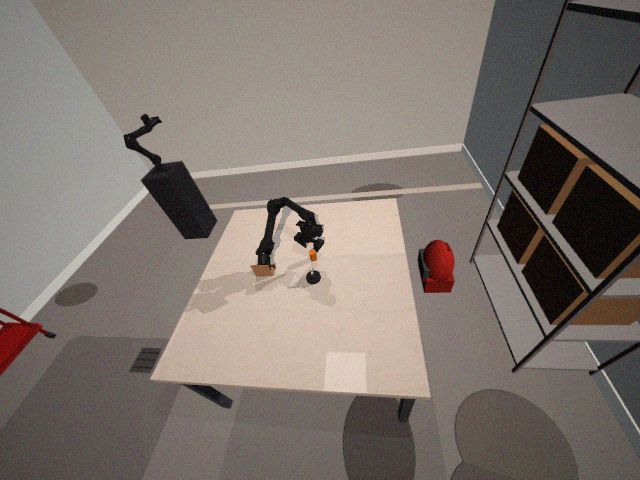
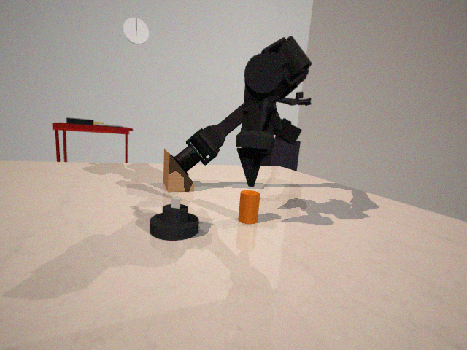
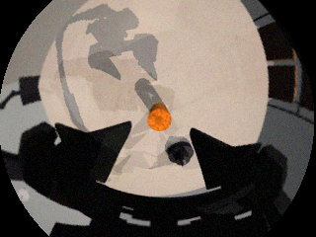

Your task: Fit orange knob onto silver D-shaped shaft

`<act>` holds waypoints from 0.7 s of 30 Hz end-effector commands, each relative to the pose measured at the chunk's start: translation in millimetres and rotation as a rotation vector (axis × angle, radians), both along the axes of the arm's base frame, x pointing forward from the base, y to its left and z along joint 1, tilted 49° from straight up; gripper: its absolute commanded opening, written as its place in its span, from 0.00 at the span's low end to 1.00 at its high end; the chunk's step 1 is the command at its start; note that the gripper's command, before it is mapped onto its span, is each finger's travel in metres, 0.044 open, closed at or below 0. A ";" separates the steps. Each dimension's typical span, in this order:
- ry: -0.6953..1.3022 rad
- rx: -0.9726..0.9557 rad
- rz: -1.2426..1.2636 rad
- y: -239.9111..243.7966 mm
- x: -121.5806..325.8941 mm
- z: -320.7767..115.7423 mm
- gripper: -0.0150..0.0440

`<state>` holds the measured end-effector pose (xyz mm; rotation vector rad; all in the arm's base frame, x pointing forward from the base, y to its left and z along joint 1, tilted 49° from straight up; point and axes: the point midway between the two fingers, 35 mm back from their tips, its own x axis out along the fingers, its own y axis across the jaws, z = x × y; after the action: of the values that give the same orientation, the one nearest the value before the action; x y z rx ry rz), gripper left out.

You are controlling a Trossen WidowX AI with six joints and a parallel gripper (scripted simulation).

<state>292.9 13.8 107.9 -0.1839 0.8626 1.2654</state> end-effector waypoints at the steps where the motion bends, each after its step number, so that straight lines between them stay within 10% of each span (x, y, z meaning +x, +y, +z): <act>1: 0.003 0.001 0.014 -4.9 -2.3 5.9 1.00; 21: 0.003 -0.002 0.013 19.1 0.3 -15.2 1.00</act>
<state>294.4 26.8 97.2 -0.1990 0.8612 1.2736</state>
